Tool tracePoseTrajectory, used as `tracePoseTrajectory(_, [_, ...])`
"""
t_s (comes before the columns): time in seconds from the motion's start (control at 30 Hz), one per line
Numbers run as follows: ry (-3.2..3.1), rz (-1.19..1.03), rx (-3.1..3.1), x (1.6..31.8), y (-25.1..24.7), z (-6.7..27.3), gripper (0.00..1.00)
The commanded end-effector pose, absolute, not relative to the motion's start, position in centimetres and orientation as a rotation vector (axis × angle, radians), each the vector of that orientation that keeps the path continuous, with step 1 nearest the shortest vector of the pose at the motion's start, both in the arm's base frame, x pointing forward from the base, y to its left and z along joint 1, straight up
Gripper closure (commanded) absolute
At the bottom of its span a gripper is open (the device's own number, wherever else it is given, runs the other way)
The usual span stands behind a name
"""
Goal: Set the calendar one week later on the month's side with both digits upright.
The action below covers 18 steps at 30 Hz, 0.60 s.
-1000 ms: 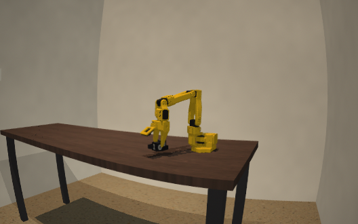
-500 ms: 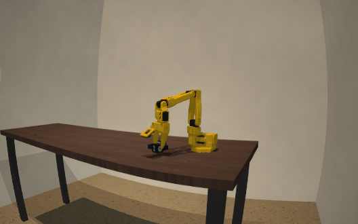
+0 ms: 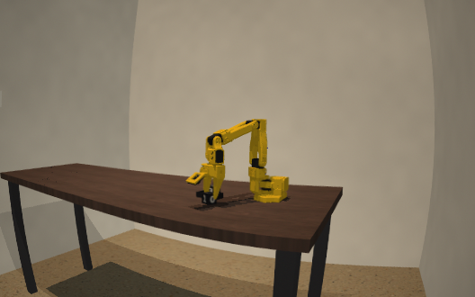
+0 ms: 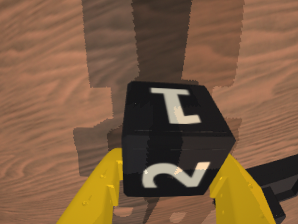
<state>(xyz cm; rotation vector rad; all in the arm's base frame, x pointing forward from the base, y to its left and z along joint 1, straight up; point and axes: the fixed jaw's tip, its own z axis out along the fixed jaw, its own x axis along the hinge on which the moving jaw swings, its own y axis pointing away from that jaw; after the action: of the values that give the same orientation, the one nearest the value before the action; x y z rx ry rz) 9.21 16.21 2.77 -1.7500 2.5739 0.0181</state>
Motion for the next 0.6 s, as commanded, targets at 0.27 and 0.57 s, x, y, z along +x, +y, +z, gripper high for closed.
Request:
tracePoseTrajectory(0.27, [2.558,0.034,-1.739,9.20,16.57,2.79,1.00])
tracePoseTrajectory(0.57, [2.558,0.034,-1.739,9.20,16.58,2.44,1.00])
